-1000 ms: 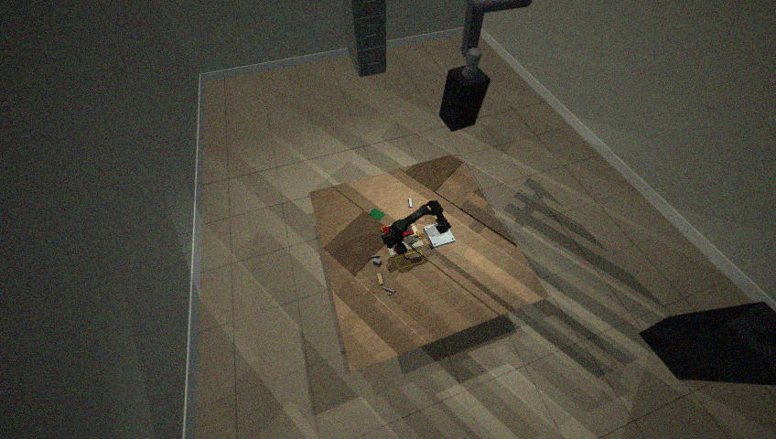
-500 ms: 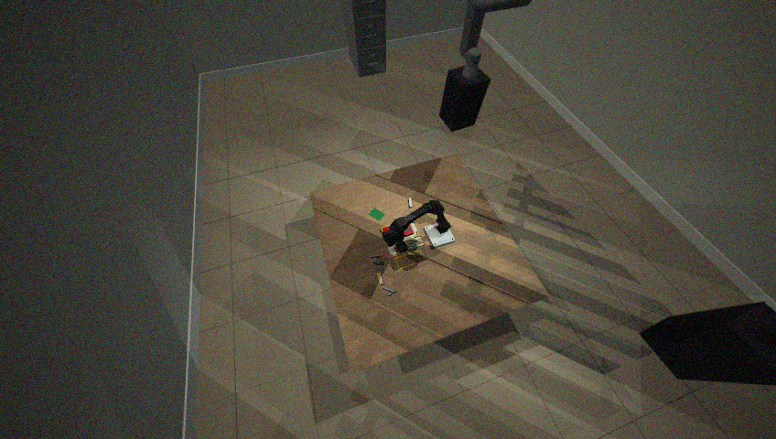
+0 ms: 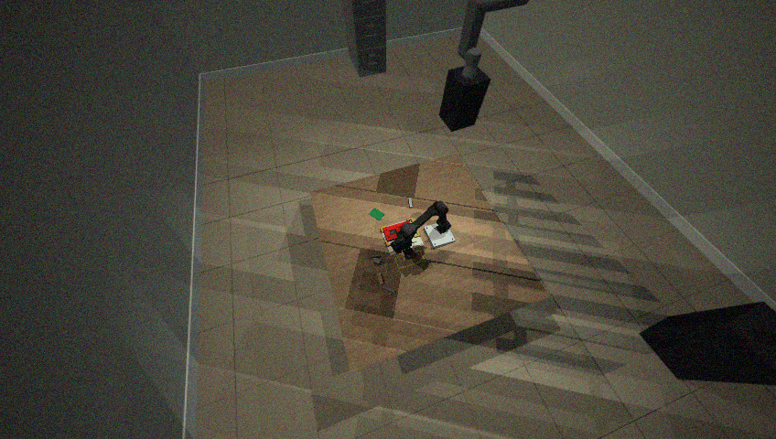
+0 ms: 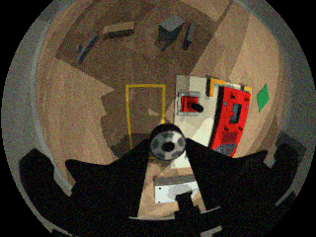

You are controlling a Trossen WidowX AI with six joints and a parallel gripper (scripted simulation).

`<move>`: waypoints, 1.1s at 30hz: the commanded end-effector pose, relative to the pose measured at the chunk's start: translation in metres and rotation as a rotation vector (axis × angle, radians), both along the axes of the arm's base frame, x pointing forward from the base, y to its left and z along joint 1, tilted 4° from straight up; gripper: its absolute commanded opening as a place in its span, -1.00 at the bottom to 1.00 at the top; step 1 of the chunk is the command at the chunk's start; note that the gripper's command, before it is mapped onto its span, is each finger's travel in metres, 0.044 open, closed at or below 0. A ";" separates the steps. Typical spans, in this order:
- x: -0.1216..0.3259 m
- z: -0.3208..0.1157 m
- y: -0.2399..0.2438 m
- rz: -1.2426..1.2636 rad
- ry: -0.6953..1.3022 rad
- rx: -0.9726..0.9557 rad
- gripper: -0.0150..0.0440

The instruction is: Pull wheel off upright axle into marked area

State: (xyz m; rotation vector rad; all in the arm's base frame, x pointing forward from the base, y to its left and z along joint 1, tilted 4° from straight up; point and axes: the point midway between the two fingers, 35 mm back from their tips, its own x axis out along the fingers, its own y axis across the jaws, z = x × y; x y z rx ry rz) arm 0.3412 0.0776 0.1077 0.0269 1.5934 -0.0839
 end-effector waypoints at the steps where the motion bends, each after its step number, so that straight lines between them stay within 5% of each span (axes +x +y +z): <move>1: -0.012 0.001 0.020 -0.002 0.002 0.007 -0.49; 21: -0.024 -0.021 0.038 -0.002 0.002 0.009 -0.49; 33: -0.023 -0.080 0.037 -0.002 0.002 0.009 -0.49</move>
